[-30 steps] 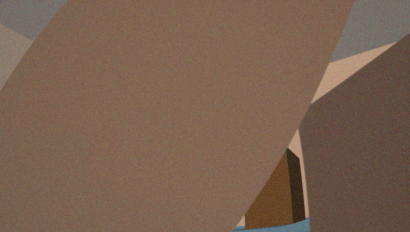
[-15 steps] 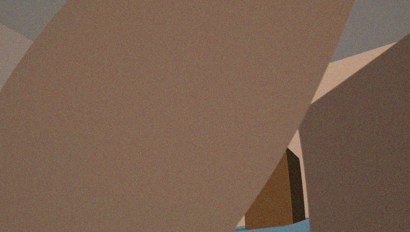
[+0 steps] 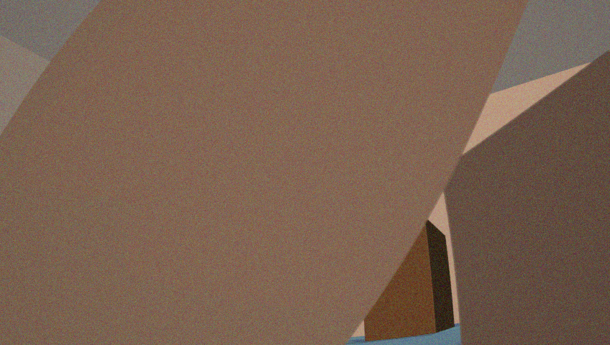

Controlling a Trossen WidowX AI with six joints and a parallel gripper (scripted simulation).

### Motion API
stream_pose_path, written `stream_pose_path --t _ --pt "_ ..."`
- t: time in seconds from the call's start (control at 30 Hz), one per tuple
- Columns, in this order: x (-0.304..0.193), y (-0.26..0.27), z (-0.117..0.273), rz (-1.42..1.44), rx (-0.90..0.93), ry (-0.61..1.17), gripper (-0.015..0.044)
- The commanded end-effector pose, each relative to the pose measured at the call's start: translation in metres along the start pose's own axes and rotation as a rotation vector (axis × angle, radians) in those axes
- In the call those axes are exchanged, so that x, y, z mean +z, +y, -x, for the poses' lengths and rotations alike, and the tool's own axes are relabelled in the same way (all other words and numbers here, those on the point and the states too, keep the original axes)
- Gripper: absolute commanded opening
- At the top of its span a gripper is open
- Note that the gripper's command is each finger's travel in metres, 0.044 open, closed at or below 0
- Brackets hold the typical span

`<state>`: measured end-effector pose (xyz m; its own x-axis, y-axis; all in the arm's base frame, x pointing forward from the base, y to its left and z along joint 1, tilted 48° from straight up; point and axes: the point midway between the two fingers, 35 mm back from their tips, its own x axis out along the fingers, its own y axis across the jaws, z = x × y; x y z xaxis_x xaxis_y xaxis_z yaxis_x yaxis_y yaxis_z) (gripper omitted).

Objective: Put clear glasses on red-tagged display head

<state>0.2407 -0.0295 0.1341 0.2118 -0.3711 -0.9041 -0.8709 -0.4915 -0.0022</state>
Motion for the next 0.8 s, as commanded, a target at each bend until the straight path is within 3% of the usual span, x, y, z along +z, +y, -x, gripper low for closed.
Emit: stream_pose_path --t 0.0,0.77 --pt "0.006 -0.008 -0.01 -0.033 0.052 0.028 0.0" --pt "0.054 -0.045 -0.052 -0.155 0.199 0.317 0.0"
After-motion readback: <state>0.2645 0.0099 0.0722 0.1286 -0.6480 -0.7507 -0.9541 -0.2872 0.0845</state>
